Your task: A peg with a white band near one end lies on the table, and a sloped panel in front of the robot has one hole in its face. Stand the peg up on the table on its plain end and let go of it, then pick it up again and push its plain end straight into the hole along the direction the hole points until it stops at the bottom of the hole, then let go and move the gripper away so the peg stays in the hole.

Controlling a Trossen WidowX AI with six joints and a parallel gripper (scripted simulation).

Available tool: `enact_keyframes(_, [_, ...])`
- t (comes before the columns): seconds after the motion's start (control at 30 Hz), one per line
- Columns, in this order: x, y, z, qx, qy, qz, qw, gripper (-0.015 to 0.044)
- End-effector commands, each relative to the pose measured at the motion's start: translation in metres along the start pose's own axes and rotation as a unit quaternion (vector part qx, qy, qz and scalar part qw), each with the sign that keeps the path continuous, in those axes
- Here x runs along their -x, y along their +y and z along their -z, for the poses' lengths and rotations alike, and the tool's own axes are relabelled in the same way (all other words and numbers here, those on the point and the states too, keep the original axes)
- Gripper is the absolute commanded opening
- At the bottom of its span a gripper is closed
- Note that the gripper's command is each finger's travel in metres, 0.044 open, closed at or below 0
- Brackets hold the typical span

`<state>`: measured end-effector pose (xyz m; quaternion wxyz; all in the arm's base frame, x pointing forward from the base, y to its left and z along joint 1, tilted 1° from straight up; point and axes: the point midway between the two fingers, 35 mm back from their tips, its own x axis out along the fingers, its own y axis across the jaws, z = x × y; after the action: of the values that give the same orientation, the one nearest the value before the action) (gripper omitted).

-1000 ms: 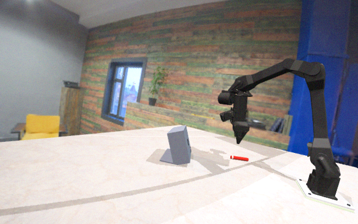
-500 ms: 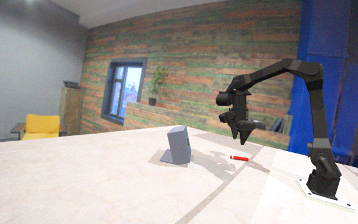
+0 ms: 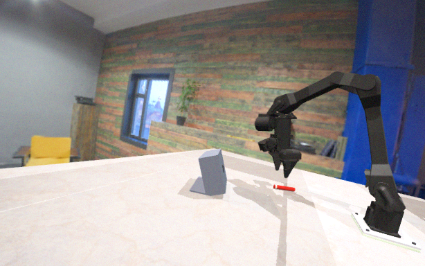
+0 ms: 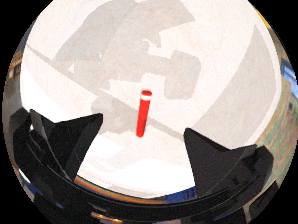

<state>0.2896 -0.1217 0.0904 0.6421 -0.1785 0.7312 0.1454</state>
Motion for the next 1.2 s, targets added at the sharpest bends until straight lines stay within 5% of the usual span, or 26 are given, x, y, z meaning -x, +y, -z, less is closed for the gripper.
enact_keyframes(0.0, [-0.008,0.0,-0.002,0.002,-0.001,-0.001,1.0,0.044])
enact_keyframes(0.97, [-0.052,0.002,-0.008,0.002,-0.001,-0.001,1.0,0.044])
enact_keyframes(1.17, [-0.052,0.002,-0.008,0.002,-0.001,-0.001,1.0,0.0282])
